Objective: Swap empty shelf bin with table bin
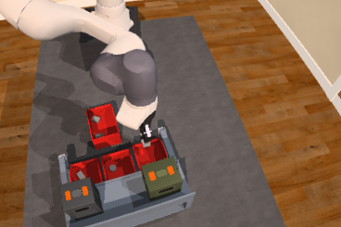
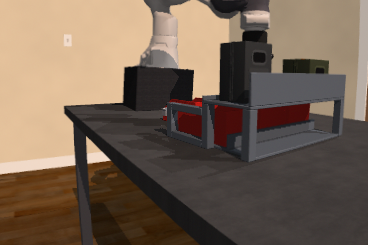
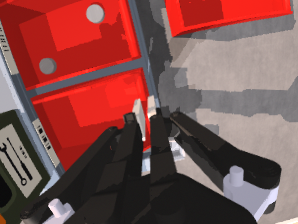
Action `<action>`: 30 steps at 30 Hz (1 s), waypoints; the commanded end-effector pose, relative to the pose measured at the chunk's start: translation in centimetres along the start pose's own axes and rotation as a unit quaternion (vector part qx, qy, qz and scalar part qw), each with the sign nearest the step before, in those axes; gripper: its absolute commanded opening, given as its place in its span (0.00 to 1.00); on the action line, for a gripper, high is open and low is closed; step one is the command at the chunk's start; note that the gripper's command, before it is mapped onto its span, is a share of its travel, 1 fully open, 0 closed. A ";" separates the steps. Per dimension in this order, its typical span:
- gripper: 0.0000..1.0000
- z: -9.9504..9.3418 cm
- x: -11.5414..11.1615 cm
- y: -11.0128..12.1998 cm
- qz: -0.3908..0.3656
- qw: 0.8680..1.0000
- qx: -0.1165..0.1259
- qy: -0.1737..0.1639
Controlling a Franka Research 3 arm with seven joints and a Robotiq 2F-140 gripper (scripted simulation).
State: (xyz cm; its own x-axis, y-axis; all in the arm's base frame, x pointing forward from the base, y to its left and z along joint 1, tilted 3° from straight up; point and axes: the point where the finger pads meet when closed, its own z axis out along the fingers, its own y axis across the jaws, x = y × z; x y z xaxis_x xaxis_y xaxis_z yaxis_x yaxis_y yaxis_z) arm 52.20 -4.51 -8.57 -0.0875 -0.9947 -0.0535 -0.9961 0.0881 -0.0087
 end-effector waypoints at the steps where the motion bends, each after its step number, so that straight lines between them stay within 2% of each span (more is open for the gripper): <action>1: 0.00 -0.3 0.1 -0.1 -0.001 1.000 0.002 0.000; 30: 0.00 -0.6 0.1 -0.1 -0.001 1.000 0.002 0.000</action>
State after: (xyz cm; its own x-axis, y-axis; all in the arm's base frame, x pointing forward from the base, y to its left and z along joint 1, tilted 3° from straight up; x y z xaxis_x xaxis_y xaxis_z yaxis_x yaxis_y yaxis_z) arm 52.11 -4.52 -8.28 -0.0884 -0.9947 -0.0531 -0.9960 0.0889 -0.0067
